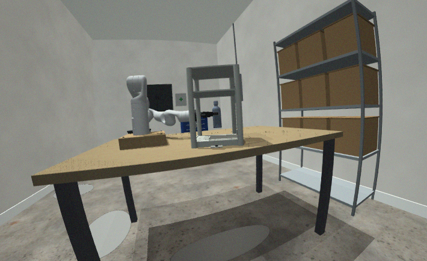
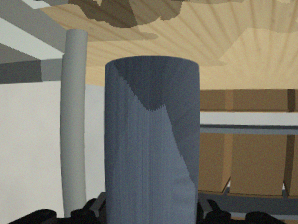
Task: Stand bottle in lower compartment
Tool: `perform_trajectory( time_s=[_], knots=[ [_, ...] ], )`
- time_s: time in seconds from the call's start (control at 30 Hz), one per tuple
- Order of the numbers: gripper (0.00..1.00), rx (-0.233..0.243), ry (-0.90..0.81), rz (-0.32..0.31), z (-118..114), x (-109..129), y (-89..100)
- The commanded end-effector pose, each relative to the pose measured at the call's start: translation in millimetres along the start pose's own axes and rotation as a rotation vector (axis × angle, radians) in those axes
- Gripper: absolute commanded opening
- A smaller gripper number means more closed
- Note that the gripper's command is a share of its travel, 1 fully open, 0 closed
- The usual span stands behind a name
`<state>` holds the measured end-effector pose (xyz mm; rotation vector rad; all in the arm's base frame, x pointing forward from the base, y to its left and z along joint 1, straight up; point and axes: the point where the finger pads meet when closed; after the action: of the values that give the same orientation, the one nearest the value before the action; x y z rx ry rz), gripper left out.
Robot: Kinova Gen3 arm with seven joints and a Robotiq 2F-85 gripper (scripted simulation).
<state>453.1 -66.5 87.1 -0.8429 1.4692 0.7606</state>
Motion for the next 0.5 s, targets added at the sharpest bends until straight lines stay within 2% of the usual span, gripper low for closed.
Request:
perform_trajectory(
  time_s=[0.0,0.47],
  knots=[
    [0.0,0.001,-0.005,-0.002,4.5,-0.8,0.5],
    [0.0,0.104,-0.007,0.012,4.4,1.5,1.4]
  ],
)
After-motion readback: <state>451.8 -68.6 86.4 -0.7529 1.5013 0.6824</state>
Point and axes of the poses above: the point where the finger pads meet when closed, its own y axis back along the fingers, its own z axis across the jaws, x = y × z, and after that the axes turned 3 degrees about y, right-handed
